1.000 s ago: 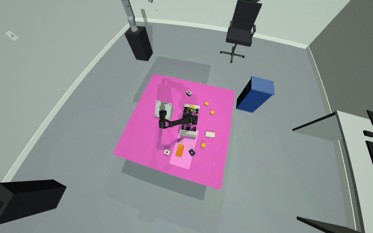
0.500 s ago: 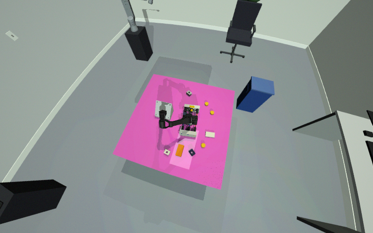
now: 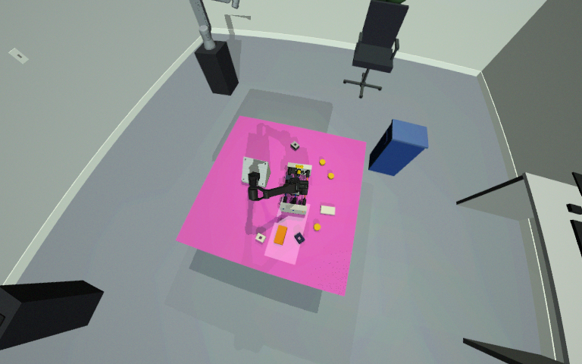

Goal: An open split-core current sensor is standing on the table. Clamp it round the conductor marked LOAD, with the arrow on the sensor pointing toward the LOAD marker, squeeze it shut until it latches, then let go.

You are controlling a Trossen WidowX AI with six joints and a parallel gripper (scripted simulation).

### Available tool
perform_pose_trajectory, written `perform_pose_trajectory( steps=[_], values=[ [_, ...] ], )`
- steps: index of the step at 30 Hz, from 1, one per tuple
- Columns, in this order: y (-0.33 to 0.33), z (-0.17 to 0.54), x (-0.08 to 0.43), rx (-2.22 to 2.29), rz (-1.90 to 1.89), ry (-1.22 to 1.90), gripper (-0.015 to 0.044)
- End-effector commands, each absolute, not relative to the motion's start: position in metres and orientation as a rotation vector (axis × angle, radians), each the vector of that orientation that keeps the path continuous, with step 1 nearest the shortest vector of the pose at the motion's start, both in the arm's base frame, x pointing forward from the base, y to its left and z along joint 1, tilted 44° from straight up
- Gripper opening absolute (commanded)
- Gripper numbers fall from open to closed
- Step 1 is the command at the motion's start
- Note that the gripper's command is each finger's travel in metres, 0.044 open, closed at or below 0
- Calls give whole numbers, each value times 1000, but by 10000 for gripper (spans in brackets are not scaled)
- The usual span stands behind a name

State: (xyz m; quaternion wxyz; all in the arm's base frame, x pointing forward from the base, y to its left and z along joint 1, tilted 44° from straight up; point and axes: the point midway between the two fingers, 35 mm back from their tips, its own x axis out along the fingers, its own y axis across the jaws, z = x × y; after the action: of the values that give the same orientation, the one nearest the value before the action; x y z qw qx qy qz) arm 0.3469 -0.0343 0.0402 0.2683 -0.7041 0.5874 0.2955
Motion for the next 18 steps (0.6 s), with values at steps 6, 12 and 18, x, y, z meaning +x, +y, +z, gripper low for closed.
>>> perform_pose_trajectory(
  steps=[6, 12, 18],
  values=[
    [-34, 40, 348, -1916, 783, 1551, 0],
    [-34, 40, 348, -1916, 783, 1551, 0],
    [-34, 40, 347, -1905, 793, 1571, 0]
  ],
)
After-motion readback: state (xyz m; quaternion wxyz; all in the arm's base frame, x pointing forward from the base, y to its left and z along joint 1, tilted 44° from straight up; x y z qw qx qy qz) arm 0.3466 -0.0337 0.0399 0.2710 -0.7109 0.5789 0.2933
